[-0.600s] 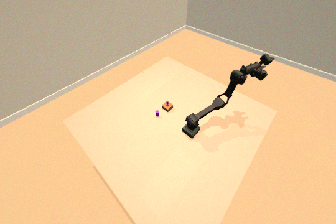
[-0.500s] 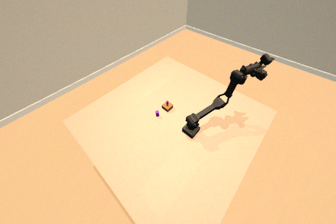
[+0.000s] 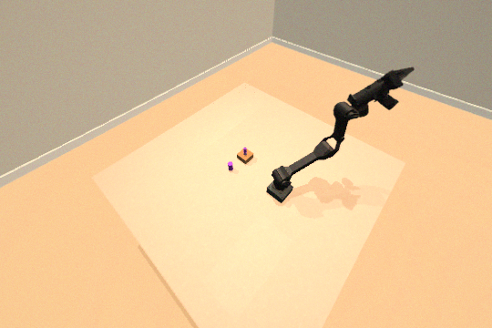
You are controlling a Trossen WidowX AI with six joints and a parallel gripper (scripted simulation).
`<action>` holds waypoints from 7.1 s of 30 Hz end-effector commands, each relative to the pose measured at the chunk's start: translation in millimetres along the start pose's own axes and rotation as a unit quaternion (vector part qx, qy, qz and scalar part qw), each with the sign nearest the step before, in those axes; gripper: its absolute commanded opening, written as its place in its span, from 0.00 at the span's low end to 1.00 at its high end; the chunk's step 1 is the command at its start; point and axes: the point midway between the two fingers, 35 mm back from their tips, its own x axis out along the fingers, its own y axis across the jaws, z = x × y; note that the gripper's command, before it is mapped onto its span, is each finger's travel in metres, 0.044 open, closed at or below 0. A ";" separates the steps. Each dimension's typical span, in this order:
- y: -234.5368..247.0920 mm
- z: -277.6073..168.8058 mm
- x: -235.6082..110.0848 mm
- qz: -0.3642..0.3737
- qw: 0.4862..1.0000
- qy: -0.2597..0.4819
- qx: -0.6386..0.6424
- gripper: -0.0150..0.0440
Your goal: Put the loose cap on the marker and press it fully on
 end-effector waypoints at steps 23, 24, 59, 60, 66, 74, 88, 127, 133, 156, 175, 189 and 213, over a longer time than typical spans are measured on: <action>304.0 -138.2 -220.3 0.356 0.803 0.397 0.265 0.67; 309.7 -144.2 -233.3 0.360 0.791 0.416 0.266 0.67; 164.8 -272.3 -703.1 -0.006 0.273 0.962 0.029 0.67; 152.5 -269.8 -713.1 -0.033 0.257 0.966 0.013 0.67; 72.1 -243.9 -763.8 -0.209 0.168 0.958 -0.099 0.67; -33.1 -182.8 -794.4 -0.446 0.080 0.846 -0.281 0.67; -103.9 -114.9 -779.7 -0.604 0.043 0.660 -0.444 0.67; -154.1 -77.2 -824.5 -0.603 0.041 0.661 -0.445 0.67; -160.3 -72.4 -830.0 -0.603 0.041 0.661 -0.445 0.67; -171.0 -63.7 -838.6 -0.604 0.043 0.660 -0.445 0.40; -140.9 -86.9 -812.0 -0.604 0.043 0.660 -0.444 0.25; -137.9 -101.0 -789.2 -0.603 0.044 0.661 -0.445 0.25; -170.1 -131.1 -707.3 -0.602 0.046 0.660 -0.448 0.25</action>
